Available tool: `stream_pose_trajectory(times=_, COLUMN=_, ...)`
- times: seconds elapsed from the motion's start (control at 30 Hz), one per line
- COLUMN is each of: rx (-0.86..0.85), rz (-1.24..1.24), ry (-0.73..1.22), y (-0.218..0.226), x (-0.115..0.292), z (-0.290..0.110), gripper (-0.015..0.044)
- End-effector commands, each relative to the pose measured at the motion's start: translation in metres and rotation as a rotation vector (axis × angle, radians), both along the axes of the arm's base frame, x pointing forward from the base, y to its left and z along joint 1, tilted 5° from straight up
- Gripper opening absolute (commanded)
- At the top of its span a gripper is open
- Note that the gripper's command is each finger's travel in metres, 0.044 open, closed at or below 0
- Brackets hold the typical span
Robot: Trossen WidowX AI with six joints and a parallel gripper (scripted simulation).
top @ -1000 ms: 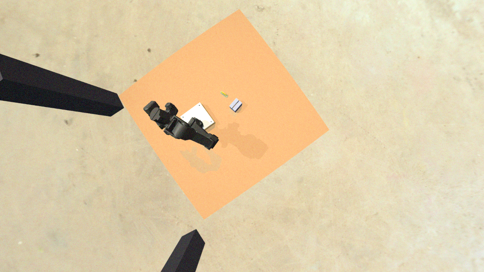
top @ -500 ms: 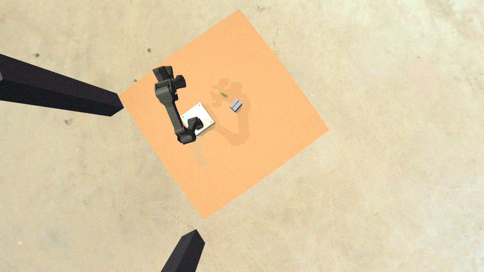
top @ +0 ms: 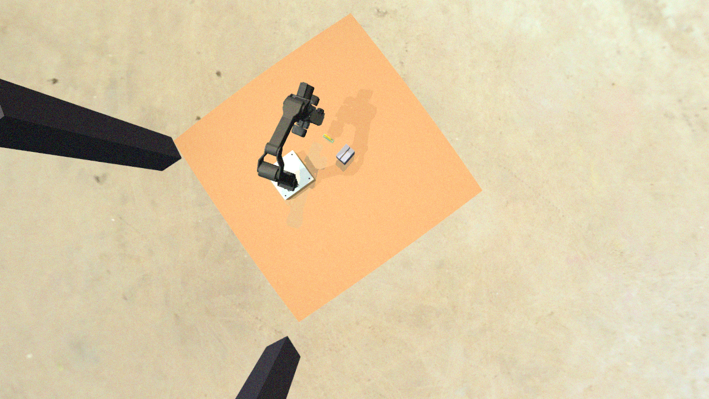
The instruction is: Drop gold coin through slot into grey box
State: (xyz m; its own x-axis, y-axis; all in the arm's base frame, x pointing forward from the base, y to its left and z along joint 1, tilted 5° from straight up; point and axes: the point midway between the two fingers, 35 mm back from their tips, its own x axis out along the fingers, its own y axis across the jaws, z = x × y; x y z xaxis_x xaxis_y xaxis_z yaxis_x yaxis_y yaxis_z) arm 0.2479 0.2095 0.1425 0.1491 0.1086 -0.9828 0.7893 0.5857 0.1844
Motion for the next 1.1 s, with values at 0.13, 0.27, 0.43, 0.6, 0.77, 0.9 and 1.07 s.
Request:
stream_pose_trajectory(times=0.13, rx=-0.150, rz=-0.204, ry=0.103, y=-0.071, x=0.049, z=-0.064, gripper=0.0161)
stream_pose_trajectory(times=0.27, rx=-0.149, rz=-0.203, ry=0.103, y=-0.071, x=0.050, z=-0.076, gripper=0.0161)
stream_pose_trajectory(times=0.43, rx=-0.150, rz=-0.204, ry=0.103, y=-0.074, x=0.049, z=-0.099, gripper=0.0161)
stream_pose_trajectory(times=0.6, rx=-0.150, rz=-0.204, ry=0.103, y=-0.075, x=0.049, z=-0.113, gripper=0.0161)
stream_pose_trajectory(times=0.77, rx=-0.150, rz=-0.204, ry=0.103, y=-0.075, x=0.049, z=-0.117, gripper=0.0161)
stream_pose_trajectory(times=0.9, rx=-0.150, rz=-0.204, ry=0.103, y=-0.075, x=0.050, z=-0.123, gripper=0.0161)
stream_pose_trajectory(times=1.07, rx=-0.150, rz=-0.204, ry=0.103, y=-0.076, x=0.050, z=-0.131, gripper=0.0161)
